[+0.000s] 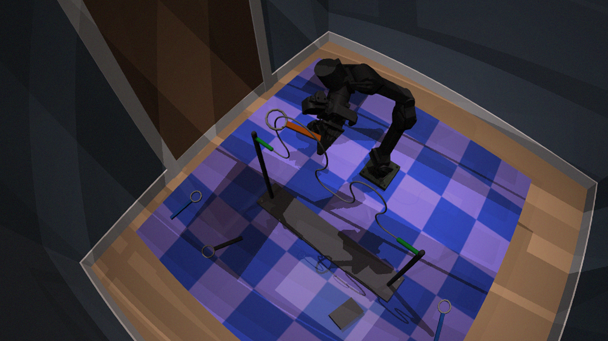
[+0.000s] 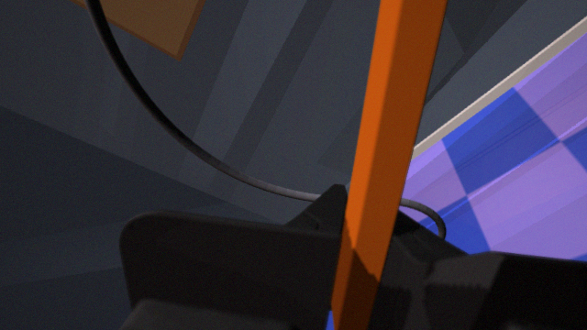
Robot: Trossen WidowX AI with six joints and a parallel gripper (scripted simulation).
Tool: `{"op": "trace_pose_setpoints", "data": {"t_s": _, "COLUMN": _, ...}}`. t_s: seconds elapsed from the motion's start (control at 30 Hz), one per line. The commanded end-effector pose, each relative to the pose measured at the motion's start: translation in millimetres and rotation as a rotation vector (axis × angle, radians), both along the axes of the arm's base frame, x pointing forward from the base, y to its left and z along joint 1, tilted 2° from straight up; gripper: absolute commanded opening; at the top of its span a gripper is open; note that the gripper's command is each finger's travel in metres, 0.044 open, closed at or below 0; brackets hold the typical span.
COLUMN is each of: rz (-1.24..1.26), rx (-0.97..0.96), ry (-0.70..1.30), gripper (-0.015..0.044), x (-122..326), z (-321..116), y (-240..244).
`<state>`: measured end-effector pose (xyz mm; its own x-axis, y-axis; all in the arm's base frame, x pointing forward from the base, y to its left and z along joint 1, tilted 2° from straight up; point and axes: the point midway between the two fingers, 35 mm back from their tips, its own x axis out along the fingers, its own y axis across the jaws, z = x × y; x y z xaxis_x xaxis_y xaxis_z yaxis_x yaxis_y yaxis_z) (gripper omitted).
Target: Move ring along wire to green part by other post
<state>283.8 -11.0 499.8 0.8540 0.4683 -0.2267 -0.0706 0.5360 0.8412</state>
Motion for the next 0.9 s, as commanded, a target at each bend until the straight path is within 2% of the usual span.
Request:
{"op": "trace_pose_setpoints", "data": {"t_s": 0.0, "rz": -0.004, "rx": -0.059, "ry": -0.011, "gripper": -0.0150, "x": -0.1, "z": -0.1, "y": -0.6}}
{"op": "trace_pose_setpoints", "data": {"t_s": 0.87, "rz": -0.039, "rx": -0.385, "ry": -0.047, "gripper": -0.0150, "x": 1.4, "z": -8.3, "y": -8.1}}
